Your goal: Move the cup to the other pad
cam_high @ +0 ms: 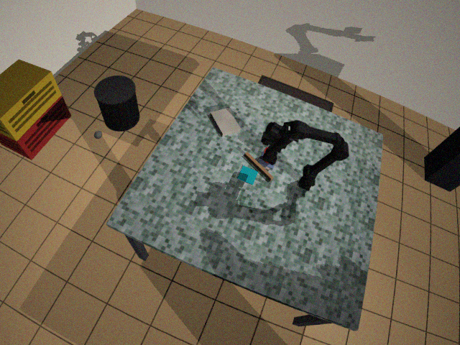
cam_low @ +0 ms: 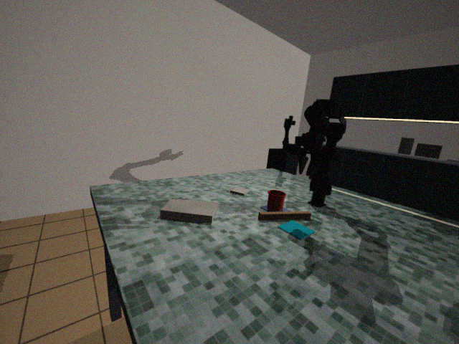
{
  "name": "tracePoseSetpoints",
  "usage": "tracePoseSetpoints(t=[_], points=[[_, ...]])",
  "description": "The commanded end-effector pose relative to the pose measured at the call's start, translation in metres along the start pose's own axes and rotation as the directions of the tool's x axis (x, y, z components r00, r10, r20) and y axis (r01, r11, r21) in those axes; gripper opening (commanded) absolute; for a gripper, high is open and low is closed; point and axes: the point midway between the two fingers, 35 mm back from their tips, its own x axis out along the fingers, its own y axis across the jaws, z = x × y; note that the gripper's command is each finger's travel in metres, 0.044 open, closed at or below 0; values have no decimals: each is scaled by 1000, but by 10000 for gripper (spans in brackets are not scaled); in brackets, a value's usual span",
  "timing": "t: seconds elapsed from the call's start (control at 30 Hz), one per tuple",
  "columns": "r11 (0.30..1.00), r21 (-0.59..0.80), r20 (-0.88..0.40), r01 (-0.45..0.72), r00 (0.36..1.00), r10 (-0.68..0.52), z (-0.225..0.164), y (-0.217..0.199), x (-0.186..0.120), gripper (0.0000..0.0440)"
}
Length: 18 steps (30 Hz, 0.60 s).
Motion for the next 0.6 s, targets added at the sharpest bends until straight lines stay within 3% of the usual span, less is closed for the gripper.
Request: tracePoseSetpoints(t=[0.0, 0.57], points=[[999, -24, -48, 23, 999, -24, -1, -5, 3, 110], [991, -102, -248, 83, 963, -106, -16, -31, 30, 130]])
